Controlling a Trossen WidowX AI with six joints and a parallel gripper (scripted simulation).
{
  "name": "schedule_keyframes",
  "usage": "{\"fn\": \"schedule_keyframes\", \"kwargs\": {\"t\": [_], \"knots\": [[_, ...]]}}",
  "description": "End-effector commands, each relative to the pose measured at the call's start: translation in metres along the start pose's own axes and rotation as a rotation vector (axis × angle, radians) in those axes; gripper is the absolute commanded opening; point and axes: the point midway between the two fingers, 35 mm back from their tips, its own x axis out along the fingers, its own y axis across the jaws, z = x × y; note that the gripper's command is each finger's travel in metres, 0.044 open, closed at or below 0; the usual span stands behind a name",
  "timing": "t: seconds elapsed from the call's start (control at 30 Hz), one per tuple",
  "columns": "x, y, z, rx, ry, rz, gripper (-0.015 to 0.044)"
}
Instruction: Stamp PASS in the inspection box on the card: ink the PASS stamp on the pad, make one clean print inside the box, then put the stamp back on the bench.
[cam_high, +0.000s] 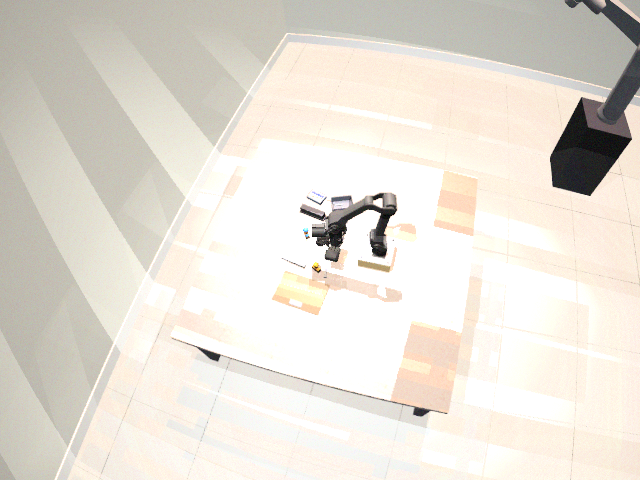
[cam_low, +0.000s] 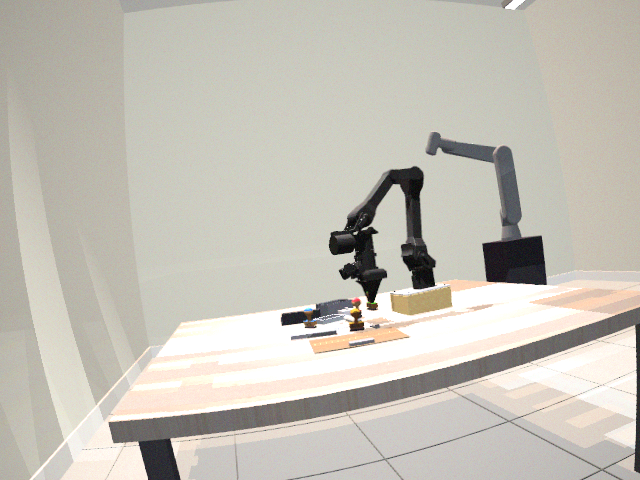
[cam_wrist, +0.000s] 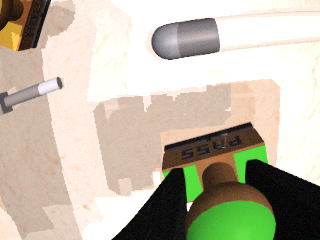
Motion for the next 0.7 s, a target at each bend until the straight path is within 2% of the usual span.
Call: {"fn": "schedule_keyframes", "kwargs": {"t": [0.0,0.67], "knots": [[-0.0024,-0.0002,0.0005,0.006,-0.001,-0.003,0.0000],[-0.0121,0.0004,0.0001,0.006,-0.001,-0.004,0.0000]]}}
